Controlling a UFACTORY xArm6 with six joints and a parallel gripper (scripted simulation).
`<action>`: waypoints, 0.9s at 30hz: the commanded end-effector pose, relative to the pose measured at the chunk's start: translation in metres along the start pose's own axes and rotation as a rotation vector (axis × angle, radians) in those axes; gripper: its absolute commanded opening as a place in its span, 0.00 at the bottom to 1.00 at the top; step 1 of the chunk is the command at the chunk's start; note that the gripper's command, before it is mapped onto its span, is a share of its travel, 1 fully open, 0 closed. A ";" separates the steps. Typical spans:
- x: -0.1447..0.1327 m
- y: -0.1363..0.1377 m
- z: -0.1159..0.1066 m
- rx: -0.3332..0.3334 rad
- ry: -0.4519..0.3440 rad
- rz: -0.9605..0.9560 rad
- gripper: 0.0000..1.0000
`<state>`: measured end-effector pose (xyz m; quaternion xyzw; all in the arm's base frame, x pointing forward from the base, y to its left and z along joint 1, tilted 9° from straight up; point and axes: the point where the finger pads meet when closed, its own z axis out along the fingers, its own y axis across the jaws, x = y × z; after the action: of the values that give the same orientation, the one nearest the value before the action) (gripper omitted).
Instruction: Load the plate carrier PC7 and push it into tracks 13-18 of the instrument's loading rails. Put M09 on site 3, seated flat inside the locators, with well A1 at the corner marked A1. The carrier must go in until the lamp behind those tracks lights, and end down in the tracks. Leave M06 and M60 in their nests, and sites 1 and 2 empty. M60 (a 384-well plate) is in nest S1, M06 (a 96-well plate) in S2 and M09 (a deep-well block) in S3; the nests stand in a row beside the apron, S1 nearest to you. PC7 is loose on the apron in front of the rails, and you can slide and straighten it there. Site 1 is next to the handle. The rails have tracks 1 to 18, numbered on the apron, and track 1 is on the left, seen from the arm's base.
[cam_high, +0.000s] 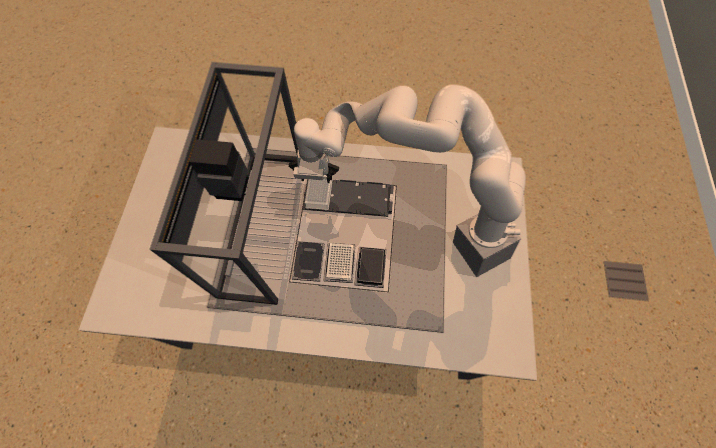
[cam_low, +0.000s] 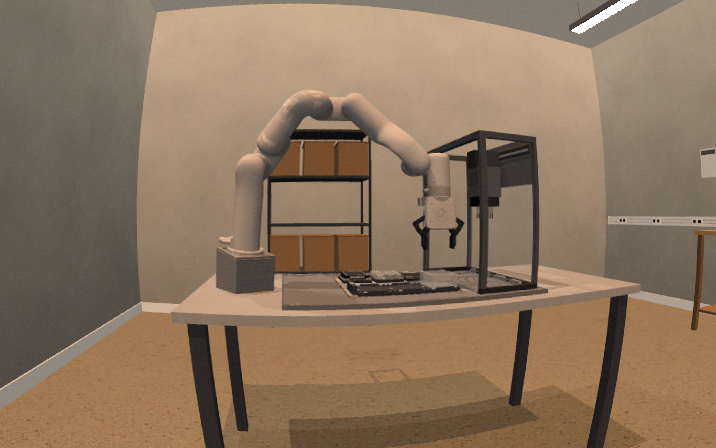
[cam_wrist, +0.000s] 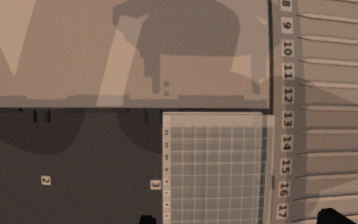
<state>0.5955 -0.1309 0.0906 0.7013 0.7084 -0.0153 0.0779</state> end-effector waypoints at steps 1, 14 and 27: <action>0.000 0.002 -0.008 -0.005 -0.001 0.000 1.00; 0.000 0.002 -0.028 -0.005 -0.001 0.000 1.00; 0.000 0.002 -0.038 -0.005 -0.001 0.000 1.00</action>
<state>0.5925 -0.1263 0.1253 0.7013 0.7084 -0.0152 0.0781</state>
